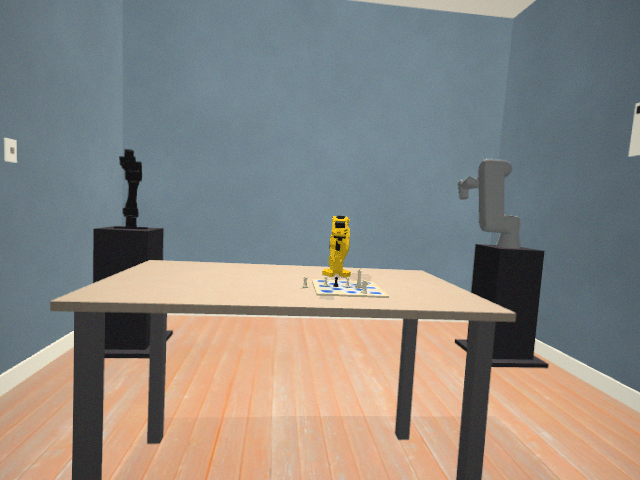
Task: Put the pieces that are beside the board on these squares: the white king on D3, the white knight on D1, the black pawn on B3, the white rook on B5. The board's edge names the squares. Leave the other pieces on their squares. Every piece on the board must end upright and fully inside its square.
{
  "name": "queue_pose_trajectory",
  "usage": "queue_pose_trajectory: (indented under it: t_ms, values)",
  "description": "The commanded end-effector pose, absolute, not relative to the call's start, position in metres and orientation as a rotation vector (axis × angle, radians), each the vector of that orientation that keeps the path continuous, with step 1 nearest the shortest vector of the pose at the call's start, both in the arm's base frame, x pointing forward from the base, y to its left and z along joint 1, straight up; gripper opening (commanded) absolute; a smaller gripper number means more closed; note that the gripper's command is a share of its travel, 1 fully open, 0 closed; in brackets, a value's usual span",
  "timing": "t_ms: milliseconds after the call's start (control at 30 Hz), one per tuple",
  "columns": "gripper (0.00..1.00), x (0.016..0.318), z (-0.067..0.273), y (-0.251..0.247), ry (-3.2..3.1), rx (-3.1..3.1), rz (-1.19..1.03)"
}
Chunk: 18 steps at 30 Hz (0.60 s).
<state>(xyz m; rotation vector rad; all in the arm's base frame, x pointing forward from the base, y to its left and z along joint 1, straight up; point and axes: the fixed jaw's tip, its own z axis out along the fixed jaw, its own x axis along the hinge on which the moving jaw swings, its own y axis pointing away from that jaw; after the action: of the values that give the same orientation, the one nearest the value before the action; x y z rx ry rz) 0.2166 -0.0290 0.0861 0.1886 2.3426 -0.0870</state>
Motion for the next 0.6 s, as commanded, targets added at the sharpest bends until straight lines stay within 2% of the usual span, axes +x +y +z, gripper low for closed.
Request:
queue_pose_trajectory:
  t_ms: [0,267,567]
  values:
    - [0.09,0.217,0.091,-0.029,2.327,0.193,-0.083]
    - [0.1,0.221,0.095,-0.042,2.359,0.265,-0.107]
    - [0.11,0.227,0.101,-0.117,2.482,0.646,-0.193]
